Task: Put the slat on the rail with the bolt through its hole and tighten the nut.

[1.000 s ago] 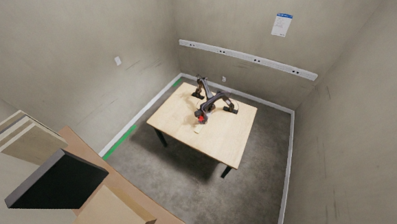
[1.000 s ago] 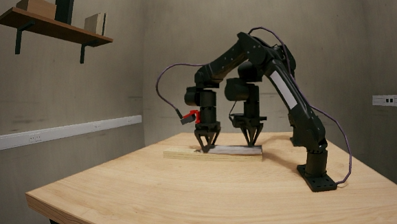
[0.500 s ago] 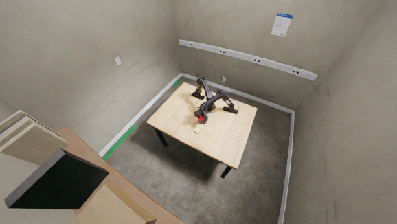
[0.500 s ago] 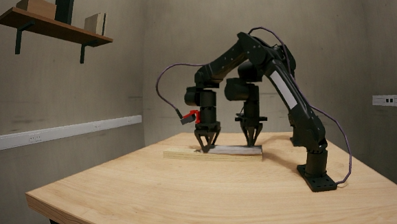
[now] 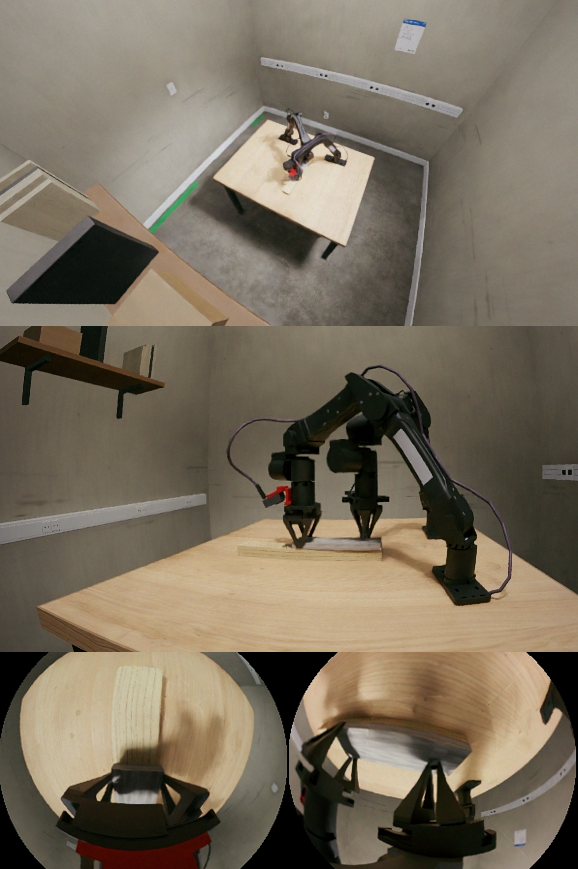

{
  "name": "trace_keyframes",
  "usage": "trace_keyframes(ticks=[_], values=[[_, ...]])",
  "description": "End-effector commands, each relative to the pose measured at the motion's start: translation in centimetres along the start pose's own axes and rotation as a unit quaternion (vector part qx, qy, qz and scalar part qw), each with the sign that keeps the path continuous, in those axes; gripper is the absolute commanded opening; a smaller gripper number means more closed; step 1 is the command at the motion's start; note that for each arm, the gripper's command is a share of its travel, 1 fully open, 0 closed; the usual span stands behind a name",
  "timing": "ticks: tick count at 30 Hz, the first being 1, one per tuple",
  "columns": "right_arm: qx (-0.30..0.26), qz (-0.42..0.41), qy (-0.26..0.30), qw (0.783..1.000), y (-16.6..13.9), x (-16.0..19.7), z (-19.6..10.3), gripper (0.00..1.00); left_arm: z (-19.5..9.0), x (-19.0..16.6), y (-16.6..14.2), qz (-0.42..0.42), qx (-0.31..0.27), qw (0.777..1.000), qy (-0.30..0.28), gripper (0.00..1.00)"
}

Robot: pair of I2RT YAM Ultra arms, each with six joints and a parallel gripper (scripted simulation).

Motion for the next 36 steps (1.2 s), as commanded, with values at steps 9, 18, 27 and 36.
trace_keyframes(ticks=[9,18,27,36], values=[[0.003,0.0,0.004,1.0,-0.04,0.05,-0.27,0.34,-0.47,-0.03,0.11,0.0,-0.007,1.0,-0.002,0.72],[0.003,0.0,0.004,1.0,-0.04,0.05,-0.27,0.34,-0.46,-0.03,0.11,0.0,-0.007,1.0,-0.002,0.72],[0.002,-0.144,0.004,0.99,-0.04,0.08,-0.29,0.34,-0.46,-0.03,0.11,0.0,-0.007,1.0,-0.002,0.72],[0.001,-0.345,0.004,0.939,-0.01,0.1,-0.44,0.34,-0.46,-0.03,0.11,0.0,-0.007,1.0,-0.002,0.72]])
Point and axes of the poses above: on each arm, the point where the finger pads meet when closed, its own z axis out along the fingers, its own x axis across the jaws, y = z × x, the point moved 8 cm from there along -z, back along the fingers, and after that the axes turned 13 degrees about z, right-handed, at the moved point
